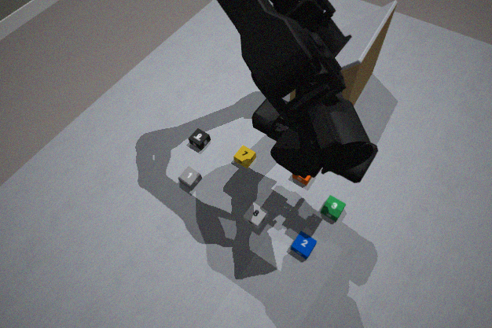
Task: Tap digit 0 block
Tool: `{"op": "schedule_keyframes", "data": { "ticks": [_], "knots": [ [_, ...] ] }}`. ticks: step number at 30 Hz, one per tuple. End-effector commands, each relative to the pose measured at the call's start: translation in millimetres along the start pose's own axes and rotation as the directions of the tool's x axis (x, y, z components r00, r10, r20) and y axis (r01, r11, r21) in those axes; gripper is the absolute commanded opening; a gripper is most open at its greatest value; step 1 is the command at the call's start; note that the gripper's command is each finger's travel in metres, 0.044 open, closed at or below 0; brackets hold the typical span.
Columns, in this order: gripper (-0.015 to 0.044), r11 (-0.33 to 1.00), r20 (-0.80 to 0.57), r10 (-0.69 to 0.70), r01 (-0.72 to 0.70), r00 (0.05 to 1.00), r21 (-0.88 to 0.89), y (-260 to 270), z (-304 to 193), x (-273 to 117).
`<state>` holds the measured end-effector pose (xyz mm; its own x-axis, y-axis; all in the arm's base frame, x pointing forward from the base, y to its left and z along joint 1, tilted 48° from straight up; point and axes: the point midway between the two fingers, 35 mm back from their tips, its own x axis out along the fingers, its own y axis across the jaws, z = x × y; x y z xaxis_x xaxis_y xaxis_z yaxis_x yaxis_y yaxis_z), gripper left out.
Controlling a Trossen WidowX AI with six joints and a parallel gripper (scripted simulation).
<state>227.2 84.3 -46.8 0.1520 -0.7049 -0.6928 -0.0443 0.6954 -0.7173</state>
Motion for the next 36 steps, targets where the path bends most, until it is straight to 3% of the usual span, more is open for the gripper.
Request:
{"op": "schedule_keyframes", "data": {
  "ticks": [1,7,36],
  "knots": [
    [0.0164,1.000,-0.014,-0.020,0.019,1.000,-0.013,-3.8,-6.9,31.6],
    [0.0020,1.000,-0.014,-0.020,0.019,1.000,-0.013,-3.8,-6.9,31.6],
    [0.0020,1.000,-0.014,-0.021,0.021,1.000,-0.013,-4.8,-7.4,61.6]
  ]
}}
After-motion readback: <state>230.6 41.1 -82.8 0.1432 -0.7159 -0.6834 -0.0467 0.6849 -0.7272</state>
